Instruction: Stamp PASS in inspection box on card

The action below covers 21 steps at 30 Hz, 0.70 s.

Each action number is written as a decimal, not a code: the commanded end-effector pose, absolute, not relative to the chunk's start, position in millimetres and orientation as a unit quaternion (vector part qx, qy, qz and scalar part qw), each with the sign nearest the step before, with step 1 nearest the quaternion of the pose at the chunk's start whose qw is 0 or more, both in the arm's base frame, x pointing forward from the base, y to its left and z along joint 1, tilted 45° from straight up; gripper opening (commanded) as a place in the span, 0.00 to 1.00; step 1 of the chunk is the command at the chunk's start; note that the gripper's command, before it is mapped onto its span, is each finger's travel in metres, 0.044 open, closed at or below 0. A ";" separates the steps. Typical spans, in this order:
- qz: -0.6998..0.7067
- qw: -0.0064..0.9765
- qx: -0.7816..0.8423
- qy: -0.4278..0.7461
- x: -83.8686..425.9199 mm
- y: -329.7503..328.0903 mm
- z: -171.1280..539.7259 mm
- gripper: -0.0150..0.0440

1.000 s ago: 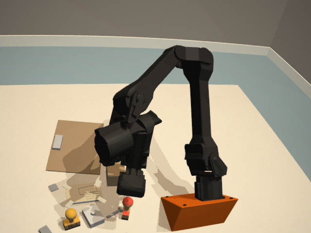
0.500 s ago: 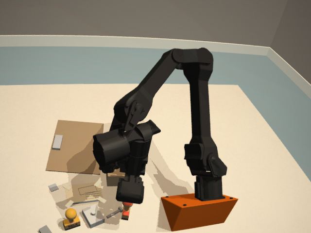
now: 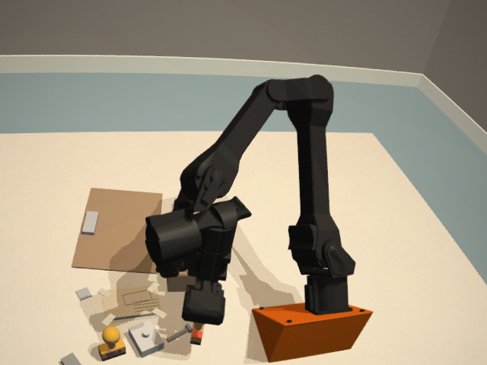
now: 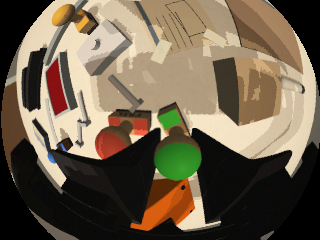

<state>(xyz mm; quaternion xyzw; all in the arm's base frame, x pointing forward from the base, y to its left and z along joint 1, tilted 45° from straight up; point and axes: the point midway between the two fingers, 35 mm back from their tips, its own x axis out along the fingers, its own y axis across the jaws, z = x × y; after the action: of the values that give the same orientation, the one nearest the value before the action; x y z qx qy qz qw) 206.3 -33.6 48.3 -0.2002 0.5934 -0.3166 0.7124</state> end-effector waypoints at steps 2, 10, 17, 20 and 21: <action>-0.317 0.712 -0.200 0.593 206.2 -33.5 48.5 0.57; -0.313 0.713 -0.198 0.595 208.8 -17.2 61.8 0.71; -0.315 0.712 -0.202 0.595 196.7 46.9 129.9 0.71; -0.315 0.712 -0.202 0.594 196.0 48.3 131.9 0.71; -0.315 0.712 -0.202 0.594 196.0 48.3 131.9 0.71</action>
<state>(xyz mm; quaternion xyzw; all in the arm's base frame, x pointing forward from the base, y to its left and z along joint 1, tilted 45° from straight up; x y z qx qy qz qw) 200.9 39.9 121.3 -0.2018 0.5933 -0.3106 0.7147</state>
